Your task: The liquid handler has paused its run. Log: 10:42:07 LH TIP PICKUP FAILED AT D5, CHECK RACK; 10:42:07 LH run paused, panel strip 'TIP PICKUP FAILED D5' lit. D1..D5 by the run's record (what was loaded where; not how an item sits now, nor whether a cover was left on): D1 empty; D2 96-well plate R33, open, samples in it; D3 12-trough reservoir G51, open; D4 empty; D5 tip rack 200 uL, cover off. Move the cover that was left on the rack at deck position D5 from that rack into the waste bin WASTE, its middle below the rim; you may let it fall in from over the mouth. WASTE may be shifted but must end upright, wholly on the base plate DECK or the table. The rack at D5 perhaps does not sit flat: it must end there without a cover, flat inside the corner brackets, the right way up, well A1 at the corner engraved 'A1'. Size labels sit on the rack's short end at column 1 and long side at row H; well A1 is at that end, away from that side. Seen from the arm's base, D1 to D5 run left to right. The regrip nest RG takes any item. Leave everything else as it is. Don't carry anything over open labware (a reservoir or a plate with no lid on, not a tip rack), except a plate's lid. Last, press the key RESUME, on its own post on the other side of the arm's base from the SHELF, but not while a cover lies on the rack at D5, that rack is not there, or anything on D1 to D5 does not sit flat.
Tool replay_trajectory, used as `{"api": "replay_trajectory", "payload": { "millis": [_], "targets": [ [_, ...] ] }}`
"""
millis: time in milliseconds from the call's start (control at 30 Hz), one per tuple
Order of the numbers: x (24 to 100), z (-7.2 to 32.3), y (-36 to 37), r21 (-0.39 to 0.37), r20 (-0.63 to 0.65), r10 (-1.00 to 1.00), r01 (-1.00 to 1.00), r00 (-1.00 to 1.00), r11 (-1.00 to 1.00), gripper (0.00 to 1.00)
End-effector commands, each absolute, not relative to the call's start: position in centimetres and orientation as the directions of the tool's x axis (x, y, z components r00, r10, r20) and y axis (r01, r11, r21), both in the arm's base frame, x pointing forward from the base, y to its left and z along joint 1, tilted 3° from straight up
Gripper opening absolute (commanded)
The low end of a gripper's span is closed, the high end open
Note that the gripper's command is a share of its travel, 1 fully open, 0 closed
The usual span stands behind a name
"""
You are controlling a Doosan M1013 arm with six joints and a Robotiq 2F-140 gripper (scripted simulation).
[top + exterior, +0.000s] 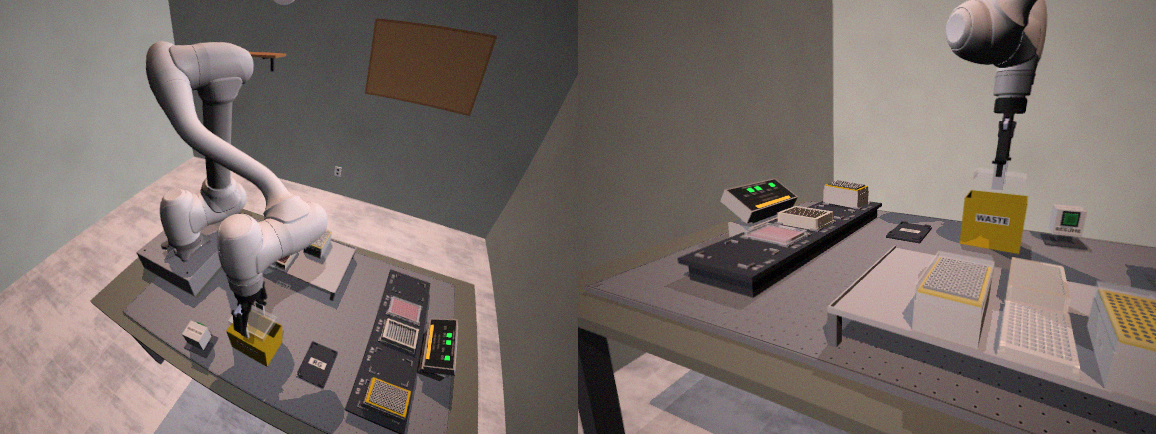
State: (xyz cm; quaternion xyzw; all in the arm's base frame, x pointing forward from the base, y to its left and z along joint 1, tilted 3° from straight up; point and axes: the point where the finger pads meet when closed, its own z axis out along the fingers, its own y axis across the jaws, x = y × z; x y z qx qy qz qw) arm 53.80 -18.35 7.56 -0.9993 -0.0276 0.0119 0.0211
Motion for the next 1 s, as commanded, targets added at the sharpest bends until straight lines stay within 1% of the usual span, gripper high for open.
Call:
{"api": "replay_trajectory", "payload": {
  "millis": [0, 967],
  "targets": [
    [53.80, 7.57, -18.35, -0.043, -0.023, 0.056, 0.055, 0.998, -0.998, 0.00],
    [53.78, 6.84, -18.32, -0.043, -0.023, 0.056, 0.055, 0.998, -0.998, 0.00]
  ]
}}
